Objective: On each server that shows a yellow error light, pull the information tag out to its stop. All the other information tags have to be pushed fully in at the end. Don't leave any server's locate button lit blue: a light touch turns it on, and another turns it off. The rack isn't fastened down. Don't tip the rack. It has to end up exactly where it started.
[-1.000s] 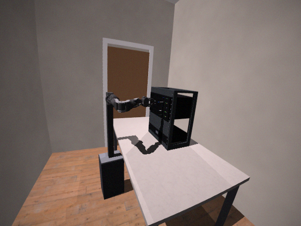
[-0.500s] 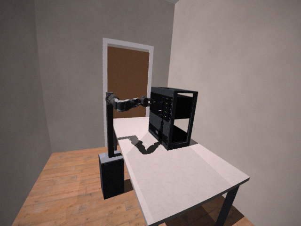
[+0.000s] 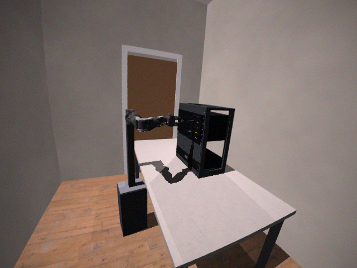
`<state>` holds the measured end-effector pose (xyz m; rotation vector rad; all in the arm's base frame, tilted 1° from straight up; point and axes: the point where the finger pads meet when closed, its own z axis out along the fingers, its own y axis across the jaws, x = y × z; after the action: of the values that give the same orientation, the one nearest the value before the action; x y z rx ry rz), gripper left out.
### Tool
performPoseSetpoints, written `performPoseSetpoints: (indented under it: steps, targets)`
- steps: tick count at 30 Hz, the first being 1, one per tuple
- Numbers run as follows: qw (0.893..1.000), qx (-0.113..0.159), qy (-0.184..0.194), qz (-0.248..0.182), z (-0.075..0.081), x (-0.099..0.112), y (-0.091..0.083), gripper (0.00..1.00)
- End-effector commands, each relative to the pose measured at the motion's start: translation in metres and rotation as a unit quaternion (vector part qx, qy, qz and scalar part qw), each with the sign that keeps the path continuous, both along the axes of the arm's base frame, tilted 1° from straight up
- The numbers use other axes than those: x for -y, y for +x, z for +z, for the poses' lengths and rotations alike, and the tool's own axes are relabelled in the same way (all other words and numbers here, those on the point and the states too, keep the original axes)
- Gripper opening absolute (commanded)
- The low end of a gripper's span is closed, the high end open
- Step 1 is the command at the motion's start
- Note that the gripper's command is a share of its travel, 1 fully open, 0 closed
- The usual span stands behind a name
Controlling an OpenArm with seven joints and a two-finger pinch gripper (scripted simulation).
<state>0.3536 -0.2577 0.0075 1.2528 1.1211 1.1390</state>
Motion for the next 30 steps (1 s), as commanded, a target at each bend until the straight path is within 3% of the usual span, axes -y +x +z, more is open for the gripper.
performPoseSetpoints:
  steps: [1, 14, 24, 30]
  targets:
    - [1.0, 0.002, 0.002, -0.002, 0.0, 0.001, -0.001, 0.0]
    - [1.0, 0.002, 0.001, -0.002, -0.001, -0.001, -0.016, 0.0]
    - [1.0, 0.001, 0.001, -0.003, -0.002, -0.003, -0.041, 0.0]
    - [1.0, 0.001, 0.001, -0.003, -0.002, -0.003, -0.044, 0.0]
